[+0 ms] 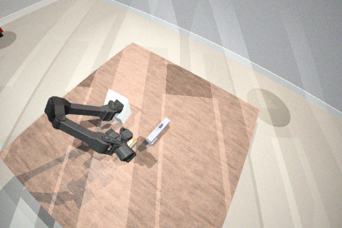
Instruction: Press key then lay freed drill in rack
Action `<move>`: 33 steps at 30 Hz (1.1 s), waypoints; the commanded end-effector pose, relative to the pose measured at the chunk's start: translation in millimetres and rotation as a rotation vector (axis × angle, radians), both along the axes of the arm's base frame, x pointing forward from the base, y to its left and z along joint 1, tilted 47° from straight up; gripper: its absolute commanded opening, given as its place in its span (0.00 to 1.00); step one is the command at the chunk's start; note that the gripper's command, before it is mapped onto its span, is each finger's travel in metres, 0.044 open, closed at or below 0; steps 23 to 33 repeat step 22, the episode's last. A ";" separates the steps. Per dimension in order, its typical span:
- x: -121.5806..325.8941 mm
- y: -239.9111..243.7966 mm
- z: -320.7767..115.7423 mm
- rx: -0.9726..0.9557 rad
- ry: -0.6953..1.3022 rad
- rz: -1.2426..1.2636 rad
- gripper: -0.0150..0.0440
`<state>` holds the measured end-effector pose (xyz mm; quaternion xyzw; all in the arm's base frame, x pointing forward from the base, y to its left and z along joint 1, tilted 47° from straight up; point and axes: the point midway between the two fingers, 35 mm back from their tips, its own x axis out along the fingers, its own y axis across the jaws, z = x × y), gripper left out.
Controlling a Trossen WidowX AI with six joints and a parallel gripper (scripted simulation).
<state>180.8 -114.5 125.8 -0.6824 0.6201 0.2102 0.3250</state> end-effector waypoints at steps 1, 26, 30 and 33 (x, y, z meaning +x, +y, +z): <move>-0.9 -22.3 12.6 0.011 -0.134 -0.115 1.00; -158.4 -148.4 206.2 -0.580 -1.087 -0.783 1.00; -158.4 -148.4 206.2 -0.580 -1.087 -0.783 1.00; -158.4 -148.4 206.2 -0.580 -1.087 -0.783 1.00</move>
